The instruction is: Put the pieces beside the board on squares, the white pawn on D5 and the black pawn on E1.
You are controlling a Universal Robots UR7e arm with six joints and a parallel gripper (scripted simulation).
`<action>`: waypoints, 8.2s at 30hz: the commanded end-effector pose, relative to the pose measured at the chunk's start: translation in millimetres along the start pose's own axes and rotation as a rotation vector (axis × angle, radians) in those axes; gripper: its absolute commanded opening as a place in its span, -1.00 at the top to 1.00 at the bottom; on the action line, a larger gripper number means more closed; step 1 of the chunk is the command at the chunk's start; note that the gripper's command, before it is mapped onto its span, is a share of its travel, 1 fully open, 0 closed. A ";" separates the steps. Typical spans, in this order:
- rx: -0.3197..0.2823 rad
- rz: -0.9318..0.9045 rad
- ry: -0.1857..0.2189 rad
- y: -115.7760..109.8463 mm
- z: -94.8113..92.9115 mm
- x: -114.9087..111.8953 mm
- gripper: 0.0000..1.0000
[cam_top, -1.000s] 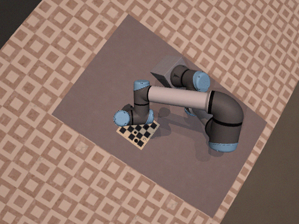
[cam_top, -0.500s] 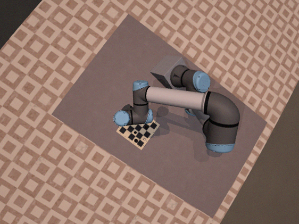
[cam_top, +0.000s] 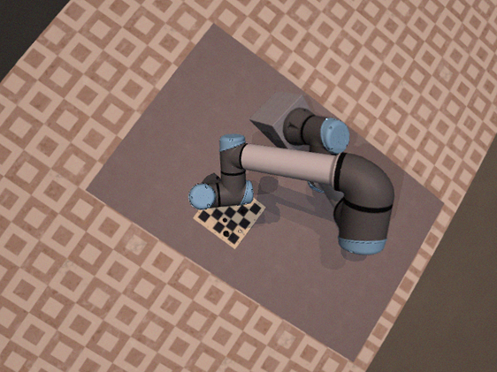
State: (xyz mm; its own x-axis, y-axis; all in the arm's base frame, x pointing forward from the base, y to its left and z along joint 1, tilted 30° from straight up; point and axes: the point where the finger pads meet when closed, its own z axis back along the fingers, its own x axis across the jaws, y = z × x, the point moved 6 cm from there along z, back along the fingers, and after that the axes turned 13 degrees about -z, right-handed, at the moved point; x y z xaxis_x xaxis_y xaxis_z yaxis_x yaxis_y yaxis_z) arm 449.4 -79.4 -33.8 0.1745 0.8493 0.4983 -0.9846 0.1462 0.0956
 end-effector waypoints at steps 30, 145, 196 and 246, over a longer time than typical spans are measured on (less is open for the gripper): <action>-0.002 0.000 0.001 -0.4 -2.1 -0.2 -0.36; -0.002 0.000 0.001 -0.5 -35.3 -0.2 1.00; -0.002 0.063 0.001 -55.0 71.2 82.0 1.00; -0.002 0.063 0.001 -55.5 -24.8 82.0 1.00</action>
State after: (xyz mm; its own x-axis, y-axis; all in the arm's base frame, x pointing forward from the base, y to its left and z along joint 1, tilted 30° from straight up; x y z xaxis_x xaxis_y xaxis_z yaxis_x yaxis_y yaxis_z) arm 517.4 -5.3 -19.3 0.1126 0.8568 0.5032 -0.9936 0.0924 0.0650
